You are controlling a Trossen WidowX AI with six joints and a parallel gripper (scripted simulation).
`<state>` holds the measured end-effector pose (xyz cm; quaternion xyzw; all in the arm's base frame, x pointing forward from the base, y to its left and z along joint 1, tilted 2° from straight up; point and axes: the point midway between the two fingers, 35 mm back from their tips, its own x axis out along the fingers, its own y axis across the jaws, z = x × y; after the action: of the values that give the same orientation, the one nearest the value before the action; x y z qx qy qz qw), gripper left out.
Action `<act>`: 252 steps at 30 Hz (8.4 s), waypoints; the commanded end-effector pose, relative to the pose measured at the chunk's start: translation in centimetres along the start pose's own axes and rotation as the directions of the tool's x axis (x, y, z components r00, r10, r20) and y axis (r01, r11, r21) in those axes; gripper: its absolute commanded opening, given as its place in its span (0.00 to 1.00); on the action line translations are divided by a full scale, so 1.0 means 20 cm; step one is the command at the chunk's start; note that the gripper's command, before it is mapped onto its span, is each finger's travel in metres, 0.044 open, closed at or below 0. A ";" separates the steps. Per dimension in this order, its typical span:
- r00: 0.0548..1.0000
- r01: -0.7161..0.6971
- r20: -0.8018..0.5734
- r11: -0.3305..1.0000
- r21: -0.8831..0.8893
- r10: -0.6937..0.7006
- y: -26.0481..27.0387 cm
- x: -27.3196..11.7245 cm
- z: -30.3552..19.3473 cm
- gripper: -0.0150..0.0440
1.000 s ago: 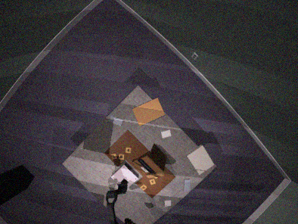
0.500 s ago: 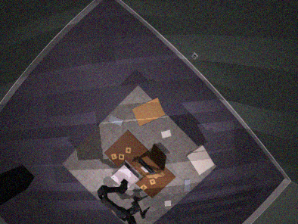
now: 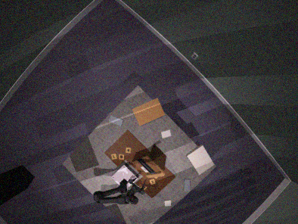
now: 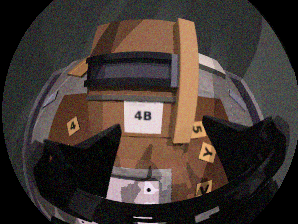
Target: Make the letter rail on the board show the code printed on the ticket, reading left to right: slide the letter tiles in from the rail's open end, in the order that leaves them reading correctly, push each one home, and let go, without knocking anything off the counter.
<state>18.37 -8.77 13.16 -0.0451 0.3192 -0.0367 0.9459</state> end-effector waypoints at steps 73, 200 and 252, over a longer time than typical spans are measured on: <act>0.806 -0.455 -0.347 0.127 -0.881 0.479 0.24 -0.17 0.74 0.83; 0.589 -0.557 -0.792 0.791 -0.252 0.162 1.52 0.27 -0.44 0.25; 0.926 -0.177 -0.345 0.983 -0.043 0.152 1.37 0.48 0.23 0.25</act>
<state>28.63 18.34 6.72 -0.0700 0.5099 0.0722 0.8543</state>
